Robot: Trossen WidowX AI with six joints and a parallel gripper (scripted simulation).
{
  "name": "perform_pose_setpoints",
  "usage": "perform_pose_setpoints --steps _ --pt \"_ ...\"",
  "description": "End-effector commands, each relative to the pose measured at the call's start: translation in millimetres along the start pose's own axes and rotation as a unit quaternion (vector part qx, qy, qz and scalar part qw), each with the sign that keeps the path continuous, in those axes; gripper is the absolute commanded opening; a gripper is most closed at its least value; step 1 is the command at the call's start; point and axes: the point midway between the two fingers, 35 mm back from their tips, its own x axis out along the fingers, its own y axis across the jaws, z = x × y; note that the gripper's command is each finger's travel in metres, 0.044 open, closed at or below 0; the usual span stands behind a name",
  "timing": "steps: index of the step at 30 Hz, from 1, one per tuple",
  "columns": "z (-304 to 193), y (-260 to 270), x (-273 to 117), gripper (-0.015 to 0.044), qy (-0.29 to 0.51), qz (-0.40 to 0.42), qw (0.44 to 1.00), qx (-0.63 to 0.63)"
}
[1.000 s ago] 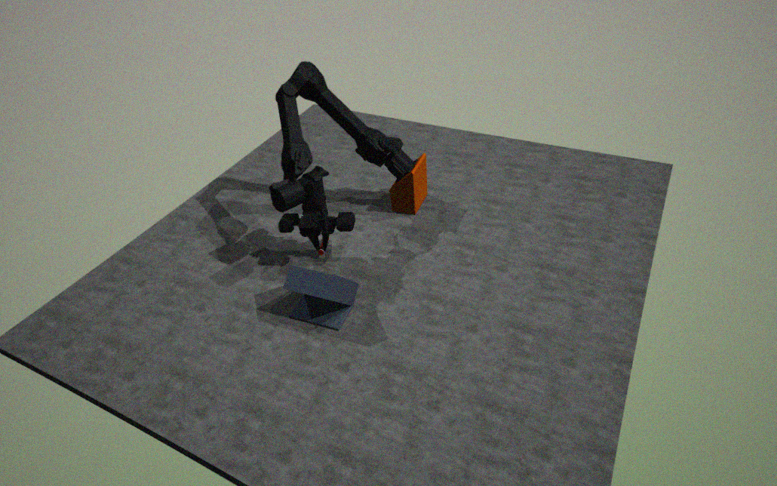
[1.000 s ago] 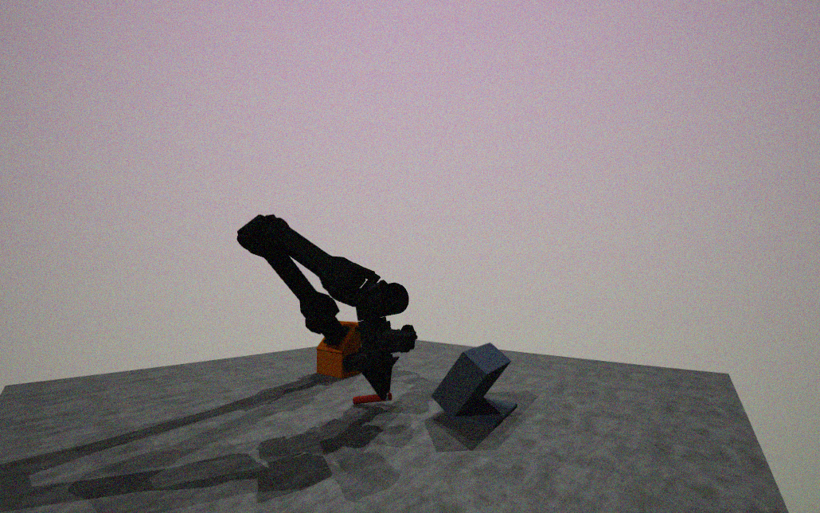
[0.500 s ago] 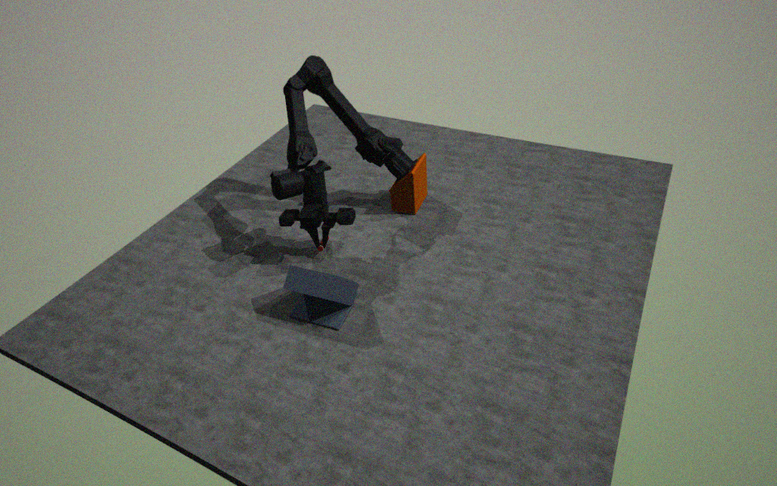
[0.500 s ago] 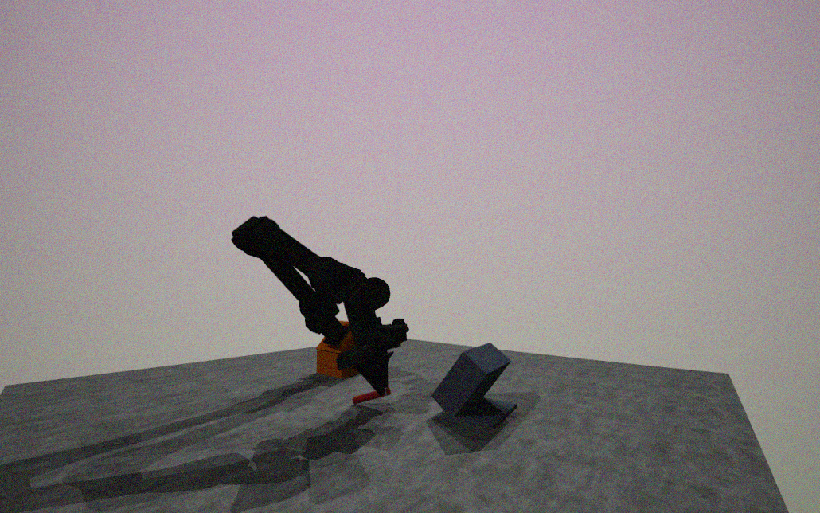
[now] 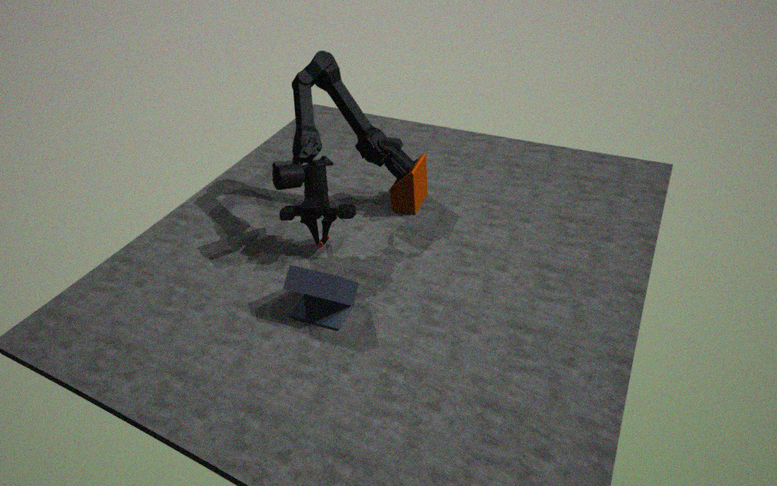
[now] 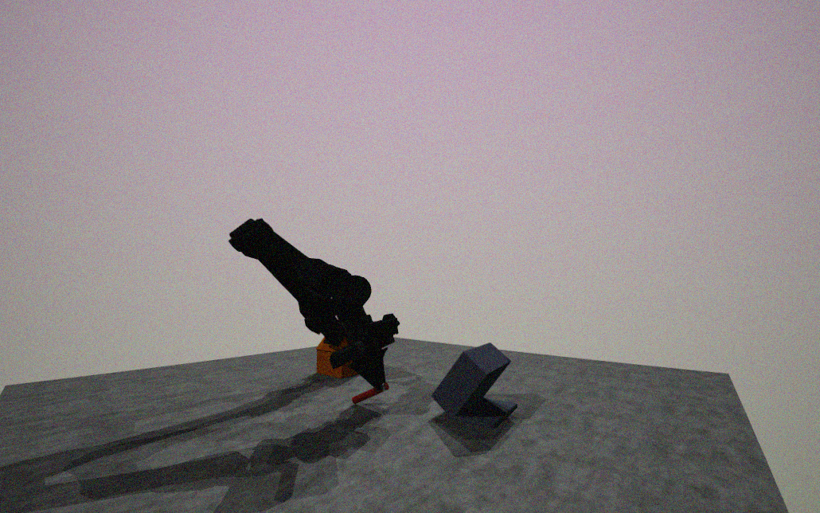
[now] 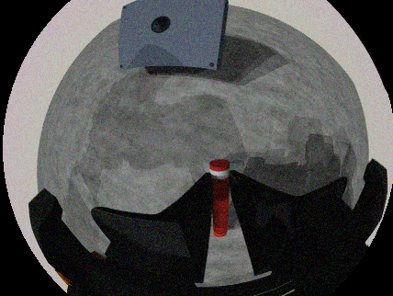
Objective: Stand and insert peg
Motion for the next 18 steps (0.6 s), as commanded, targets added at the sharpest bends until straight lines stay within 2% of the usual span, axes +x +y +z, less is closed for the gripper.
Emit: perform_pose_setpoints --steps 1,18 --pt "-2.4 2.1 -2.3 0.0049 -0.018 0.002 1.000 -0.004" --pt "-8.9 1.9 -11.8 0.0049 -0.092 0.002 0.996 -0.005"
